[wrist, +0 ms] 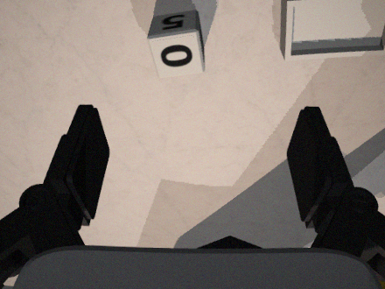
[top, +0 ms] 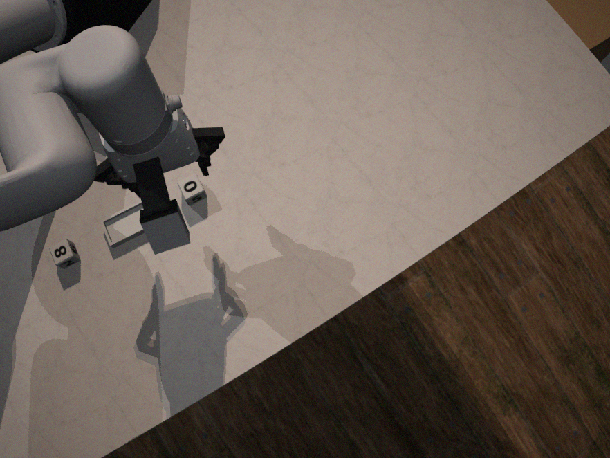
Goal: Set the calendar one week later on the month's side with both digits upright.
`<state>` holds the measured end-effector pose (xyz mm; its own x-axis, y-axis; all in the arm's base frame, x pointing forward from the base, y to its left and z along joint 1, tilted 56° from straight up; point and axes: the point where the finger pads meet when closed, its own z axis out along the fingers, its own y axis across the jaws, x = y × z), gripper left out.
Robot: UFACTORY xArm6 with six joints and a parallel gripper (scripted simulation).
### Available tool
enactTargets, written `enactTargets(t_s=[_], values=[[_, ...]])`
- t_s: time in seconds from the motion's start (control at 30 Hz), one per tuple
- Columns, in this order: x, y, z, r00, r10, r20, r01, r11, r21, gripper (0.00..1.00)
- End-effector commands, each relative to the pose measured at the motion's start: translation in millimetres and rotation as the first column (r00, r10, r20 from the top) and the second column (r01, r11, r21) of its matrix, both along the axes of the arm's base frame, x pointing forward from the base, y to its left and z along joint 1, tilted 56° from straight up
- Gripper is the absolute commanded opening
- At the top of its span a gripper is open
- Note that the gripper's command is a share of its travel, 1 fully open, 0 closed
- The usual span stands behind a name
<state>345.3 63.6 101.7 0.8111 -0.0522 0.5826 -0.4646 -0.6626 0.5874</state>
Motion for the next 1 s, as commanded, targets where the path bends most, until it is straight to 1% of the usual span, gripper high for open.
enactTargets(t_s=[0.0, 0.1, 0.2, 0.23, 0.97], values=[[1.4, 5.6, -9.7, 0.993, 0.066, -0.1, -0.07, 0.997, -0.04, 1.0], [1.4, 6.7, -12.0, 0.989, 0.08, -0.122, -0.087, 0.995, -0.048, 1.0], [1.5, 6.8, -12.3, 0.989, 0.083, -0.126, -0.09, 0.995, -0.05, 1.0], [1.5, 6.8, -12.3, 0.989, 0.083, -0.126, -0.09, 0.995, -0.05, 0.49], [1.5, 6.8, -12.3, 0.989, 0.083, -0.126, -0.09, 0.995, -0.05, 0.49]])
